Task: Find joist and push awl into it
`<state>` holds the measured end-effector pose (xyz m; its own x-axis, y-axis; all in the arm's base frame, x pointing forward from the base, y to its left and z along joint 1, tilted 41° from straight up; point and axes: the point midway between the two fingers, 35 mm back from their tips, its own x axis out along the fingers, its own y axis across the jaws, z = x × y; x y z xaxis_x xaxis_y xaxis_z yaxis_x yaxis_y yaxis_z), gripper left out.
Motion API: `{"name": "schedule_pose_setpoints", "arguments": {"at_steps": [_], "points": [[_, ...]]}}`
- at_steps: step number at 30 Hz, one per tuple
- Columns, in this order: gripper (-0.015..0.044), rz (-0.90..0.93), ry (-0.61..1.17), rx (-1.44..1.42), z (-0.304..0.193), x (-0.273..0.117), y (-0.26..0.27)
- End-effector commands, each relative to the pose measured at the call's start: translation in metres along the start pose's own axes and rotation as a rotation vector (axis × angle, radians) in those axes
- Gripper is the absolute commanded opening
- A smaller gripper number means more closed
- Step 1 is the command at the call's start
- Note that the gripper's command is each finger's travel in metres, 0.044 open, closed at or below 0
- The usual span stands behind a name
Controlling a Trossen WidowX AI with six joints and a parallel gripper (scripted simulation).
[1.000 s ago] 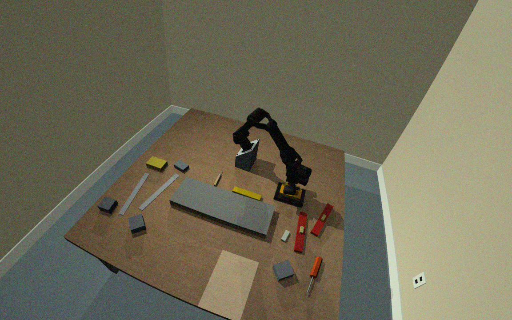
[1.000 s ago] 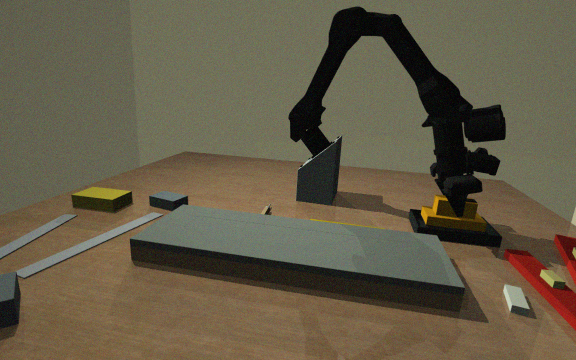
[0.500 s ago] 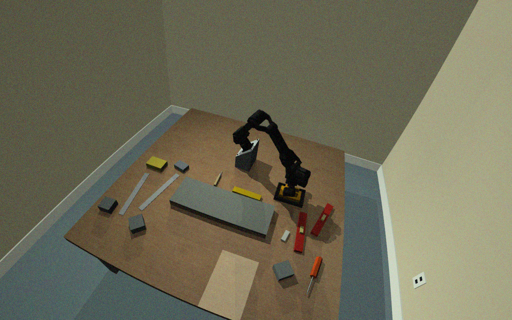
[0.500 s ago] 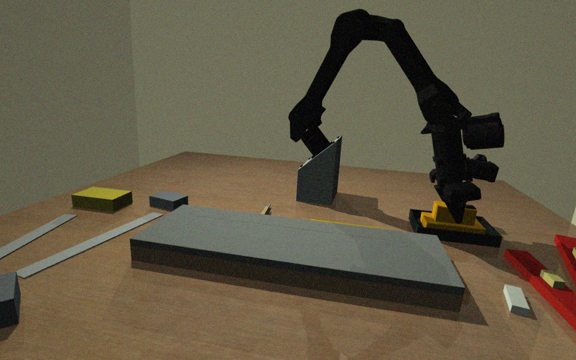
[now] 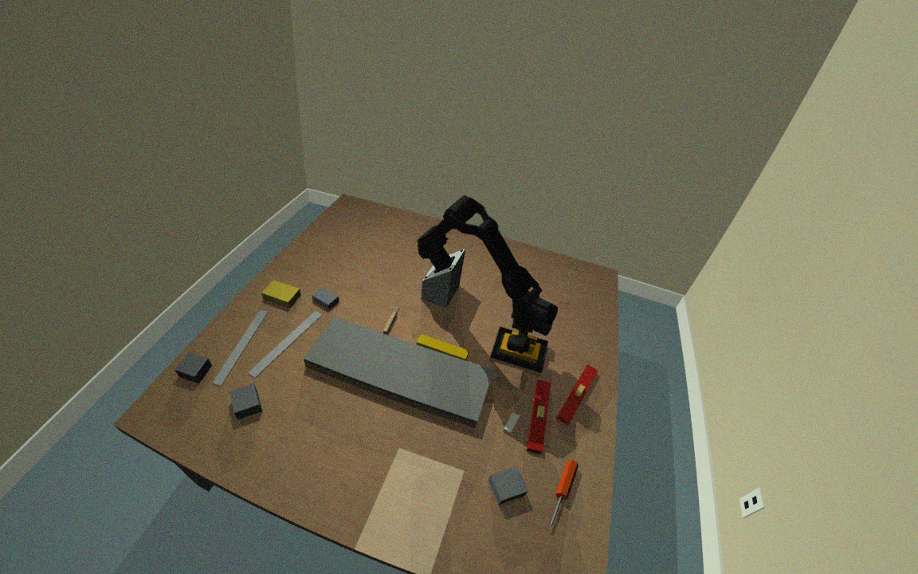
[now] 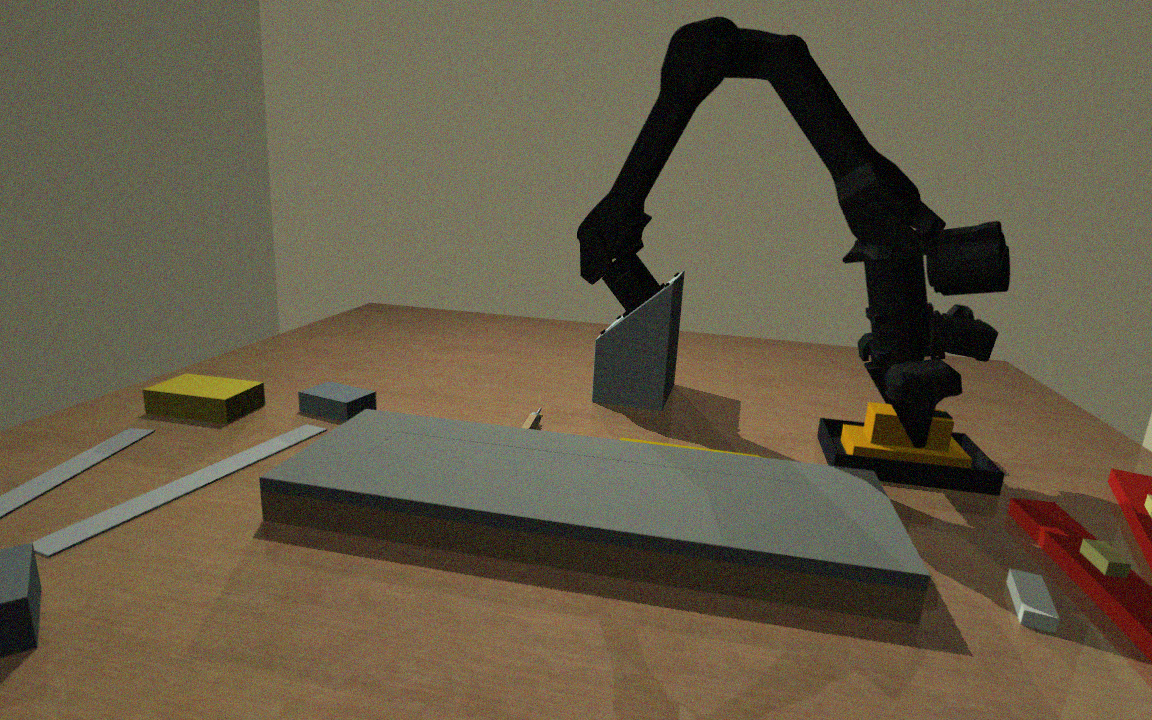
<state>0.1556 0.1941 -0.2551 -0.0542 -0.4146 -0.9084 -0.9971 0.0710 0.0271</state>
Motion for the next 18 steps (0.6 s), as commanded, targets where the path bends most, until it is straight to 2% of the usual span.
{"name": "schedule_pose_setpoints", "arguments": {"at_steps": [1, 5, 10, 18], "points": [[0.044, -0.005, -0.018, 0.003, 0.013, -0.031, -0.003], [0.044, -0.004, -0.019, 0.003, 0.026, -0.085, 0.0], [0.044, -0.015, -0.023, 0.036, 0.019, -0.079, -0.011], [0.044, -0.063, -0.004, 0.488, -0.091, -0.113, -0.102]]}}
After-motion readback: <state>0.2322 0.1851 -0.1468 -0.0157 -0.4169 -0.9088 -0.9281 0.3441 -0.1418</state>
